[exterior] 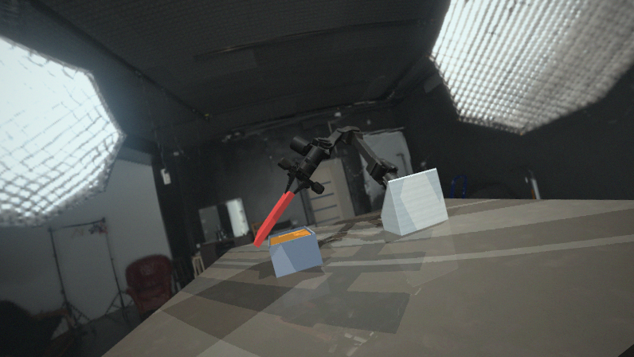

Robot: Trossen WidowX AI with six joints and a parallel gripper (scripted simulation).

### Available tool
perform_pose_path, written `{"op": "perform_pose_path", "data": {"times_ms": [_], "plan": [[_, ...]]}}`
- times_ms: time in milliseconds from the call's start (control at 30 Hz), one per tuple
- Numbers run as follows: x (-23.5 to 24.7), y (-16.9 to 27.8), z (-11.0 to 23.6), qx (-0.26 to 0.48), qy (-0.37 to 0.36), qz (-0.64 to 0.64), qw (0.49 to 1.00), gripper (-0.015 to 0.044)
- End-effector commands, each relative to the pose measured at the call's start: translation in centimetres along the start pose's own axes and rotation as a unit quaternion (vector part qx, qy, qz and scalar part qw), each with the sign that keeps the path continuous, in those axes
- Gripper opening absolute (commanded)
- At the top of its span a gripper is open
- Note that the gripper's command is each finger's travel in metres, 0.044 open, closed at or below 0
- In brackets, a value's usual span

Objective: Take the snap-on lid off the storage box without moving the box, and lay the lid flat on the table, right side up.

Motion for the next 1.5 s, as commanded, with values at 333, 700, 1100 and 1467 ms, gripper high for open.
{"op": "perform_pose_path", "data": {"times_ms": [333,700,1100,1467], "plan": [[0.2,1.7,0.3,-0.003,-0.007,-0.008,1.000,0.0000],[0.5,3.9,0.5,-0.003,-0.007,-0.008,1.000,0.0000],[0.8,6.3,0.7,-0.002,-0.007,-0.009,1.000,0.0000],[1.0,8.5,0.9,-0.002,-0.007,-0.009,1.000,0.0000]]}}
Point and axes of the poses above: the point midway between the two fingers, 35 mm back from their tips, its own z axis back along the fingers, its own x axis across the jaws, y = z × x, the point moved 9 cm from there along z, back along the fingers, and after that the axes turned 11 degrees about z, right-handed, at the moved point
